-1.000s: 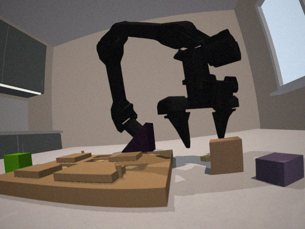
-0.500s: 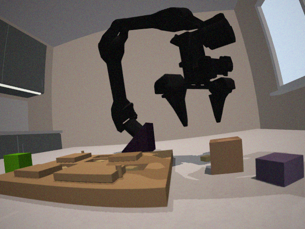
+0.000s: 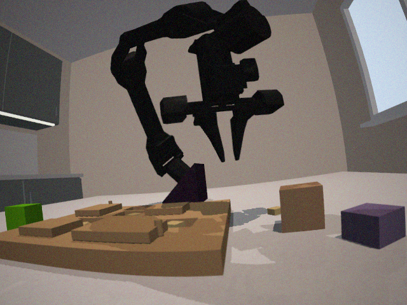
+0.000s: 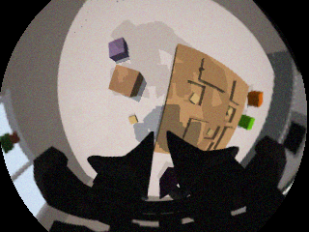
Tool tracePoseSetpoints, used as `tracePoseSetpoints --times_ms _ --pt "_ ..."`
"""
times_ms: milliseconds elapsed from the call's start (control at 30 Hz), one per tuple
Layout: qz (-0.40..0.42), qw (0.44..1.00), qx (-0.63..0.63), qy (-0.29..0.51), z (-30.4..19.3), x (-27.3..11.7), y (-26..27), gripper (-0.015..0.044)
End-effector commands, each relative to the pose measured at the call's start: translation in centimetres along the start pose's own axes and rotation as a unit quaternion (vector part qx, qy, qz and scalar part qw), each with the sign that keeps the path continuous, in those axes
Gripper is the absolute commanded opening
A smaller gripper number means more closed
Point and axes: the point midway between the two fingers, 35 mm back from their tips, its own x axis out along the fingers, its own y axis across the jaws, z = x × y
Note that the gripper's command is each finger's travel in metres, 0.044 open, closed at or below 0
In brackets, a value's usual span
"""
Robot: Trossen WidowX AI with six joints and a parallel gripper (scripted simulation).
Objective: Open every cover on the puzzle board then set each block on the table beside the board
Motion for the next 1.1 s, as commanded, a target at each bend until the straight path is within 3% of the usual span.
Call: tracePoseSetpoints --times_ms 0,433,667,900,1067 --pt "-0.003 0.999 0.047 0.003 -0.4 0.0 -2.8 0.0" --pt "-0.007 0.986 0.166 0.002 -1.8 0.1 -9.7 0.0" --pt "-0.009 0.994 -0.104 0.006 -3.0 0.3 -12.8 0.0" --pt "-0.011 0.918 -0.395 0.013 -4.8 0.6 -15.8 0.0" --pt "-0.011 0.892 -0.451 0.015 -5.3 0.7 -16.4 0.0"
